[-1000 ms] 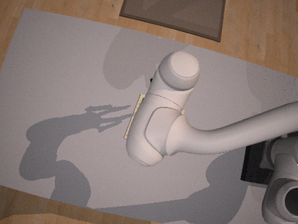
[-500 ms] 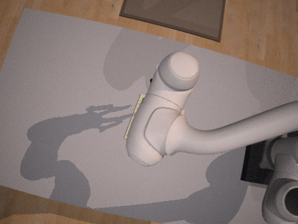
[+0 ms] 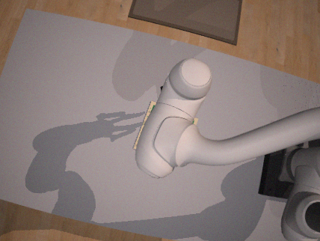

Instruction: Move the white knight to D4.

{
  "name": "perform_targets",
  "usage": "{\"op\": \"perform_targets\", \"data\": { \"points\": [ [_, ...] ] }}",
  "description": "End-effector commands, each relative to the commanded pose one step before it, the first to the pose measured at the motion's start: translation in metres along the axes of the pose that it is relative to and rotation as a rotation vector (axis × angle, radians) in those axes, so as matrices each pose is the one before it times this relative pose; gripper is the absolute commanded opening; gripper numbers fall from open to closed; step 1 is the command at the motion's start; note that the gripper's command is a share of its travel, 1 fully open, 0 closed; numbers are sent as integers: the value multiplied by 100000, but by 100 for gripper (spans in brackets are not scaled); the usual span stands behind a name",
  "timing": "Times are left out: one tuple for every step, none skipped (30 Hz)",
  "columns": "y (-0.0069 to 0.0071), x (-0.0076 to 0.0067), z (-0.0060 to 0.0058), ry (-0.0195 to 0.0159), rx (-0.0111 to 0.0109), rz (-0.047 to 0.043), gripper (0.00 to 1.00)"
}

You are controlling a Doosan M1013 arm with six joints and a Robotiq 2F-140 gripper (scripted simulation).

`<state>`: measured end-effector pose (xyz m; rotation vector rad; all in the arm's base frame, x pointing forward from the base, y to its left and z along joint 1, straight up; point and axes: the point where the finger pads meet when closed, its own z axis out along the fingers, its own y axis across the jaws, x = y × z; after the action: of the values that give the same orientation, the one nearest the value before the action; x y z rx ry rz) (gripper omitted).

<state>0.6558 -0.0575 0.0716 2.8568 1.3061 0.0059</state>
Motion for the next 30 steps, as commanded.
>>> {"op": "perform_targets", "data": {
  "points": [
    [-3, 9, 541, 25, -4, -2, 23],
    [-1, 1, 162, 0, 0, 0, 23],
    [-1, 2, 160, 0, 0, 0, 23],
    [-1, 1, 158, 0, 0, 0, 23],
    [0, 0, 0, 0, 0, 0, 23],
    [0, 0, 0, 0, 0, 0, 23],
    [-1, 1, 156, 0, 0, 0, 23],
    [-1, 2, 152, 0, 0, 0, 23],
    [-1, 1, 148, 0, 0, 0, 23],
    [-1, 1, 144, 0, 0, 0, 23],
    [-1, 1, 138, 0, 0, 0, 23],
    [-1, 1, 133, 0, 0, 0, 23],
    [-1, 1, 127, 0, 0, 0, 23],
    [-1, 1, 120, 0, 0, 0, 23],
    [0, 1, 113, 0, 0, 0, 23],
    [-1, 1, 106, 0, 0, 0, 23],
    [-1, 1, 99, 0, 0, 0, 23],
    [-1, 1, 91, 0, 0, 0, 23],
    [0, 1, 83, 0, 0, 0, 23],
    [0, 1, 75, 0, 0, 0, 23],
    [0, 1, 67, 0, 0, 0, 23],
    [0, 0, 0, 0, 0, 0, 23],
    [0, 0, 0, 0, 0, 0, 23],
    [0, 1, 59, 0, 0, 0, 23],
    [0, 0, 51, 0, 0, 0, 23],
    [0, 0, 44, 0, 0, 0, 23],
    [0, 0, 36, 0, 0, 0, 23],
    [0, 0, 29, 0, 0, 0, 23],
    [0, 0, 23, 0, 0, 0, 23],
    [0, 0, 17, 0, 0, 0, 23]
  ]
}}
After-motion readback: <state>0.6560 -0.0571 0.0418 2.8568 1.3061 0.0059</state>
